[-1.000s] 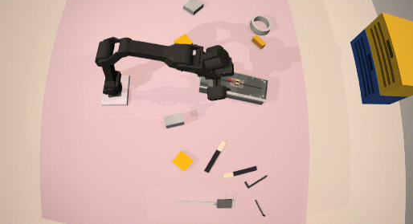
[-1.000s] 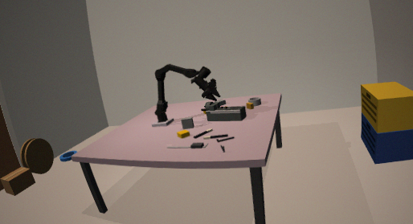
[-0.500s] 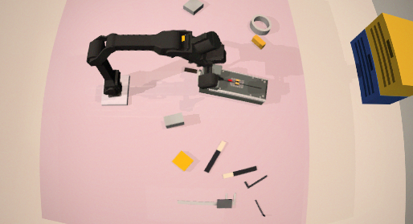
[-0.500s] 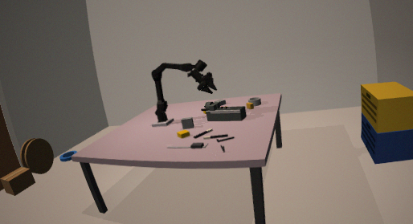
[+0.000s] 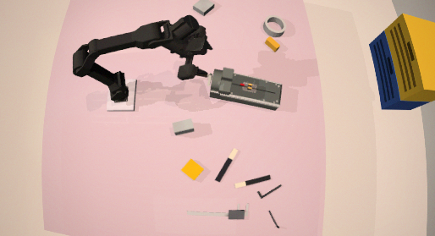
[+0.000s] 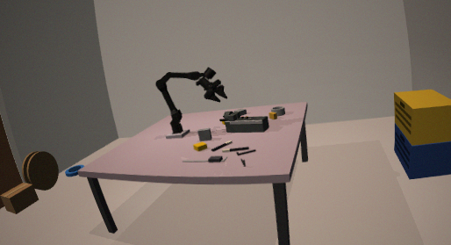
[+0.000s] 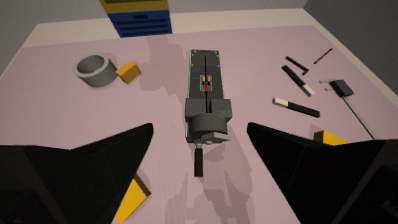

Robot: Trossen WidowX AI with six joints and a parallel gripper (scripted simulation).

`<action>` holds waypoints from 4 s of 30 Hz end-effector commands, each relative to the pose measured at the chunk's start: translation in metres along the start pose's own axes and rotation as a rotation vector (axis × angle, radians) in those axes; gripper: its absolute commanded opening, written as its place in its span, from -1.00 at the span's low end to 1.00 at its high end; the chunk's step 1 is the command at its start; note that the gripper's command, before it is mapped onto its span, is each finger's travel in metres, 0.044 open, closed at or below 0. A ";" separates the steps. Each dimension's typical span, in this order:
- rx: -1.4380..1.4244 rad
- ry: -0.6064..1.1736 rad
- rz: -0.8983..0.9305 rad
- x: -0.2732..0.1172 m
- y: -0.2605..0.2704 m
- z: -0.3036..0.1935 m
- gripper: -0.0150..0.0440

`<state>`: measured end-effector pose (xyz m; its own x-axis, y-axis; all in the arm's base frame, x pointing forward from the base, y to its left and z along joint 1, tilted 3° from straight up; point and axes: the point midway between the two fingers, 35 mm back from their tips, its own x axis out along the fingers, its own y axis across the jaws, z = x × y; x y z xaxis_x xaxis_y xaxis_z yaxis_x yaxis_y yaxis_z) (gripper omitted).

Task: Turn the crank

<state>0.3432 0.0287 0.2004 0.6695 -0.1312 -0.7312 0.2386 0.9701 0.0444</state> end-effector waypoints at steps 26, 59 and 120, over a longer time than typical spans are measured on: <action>0.020 -0.013 -0.019 0.061 -0.002 -0.074 1.00; 0.020 -0.013 -0.019 0.095 -0.001 -0.105 1.00; 0.021 -0.013 -0.018 0.097 0.009 -0.110 -0.49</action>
<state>0.3318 0.0418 0.0485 0.6620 -0.1644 -0.7312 0.2761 0.9605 0.0341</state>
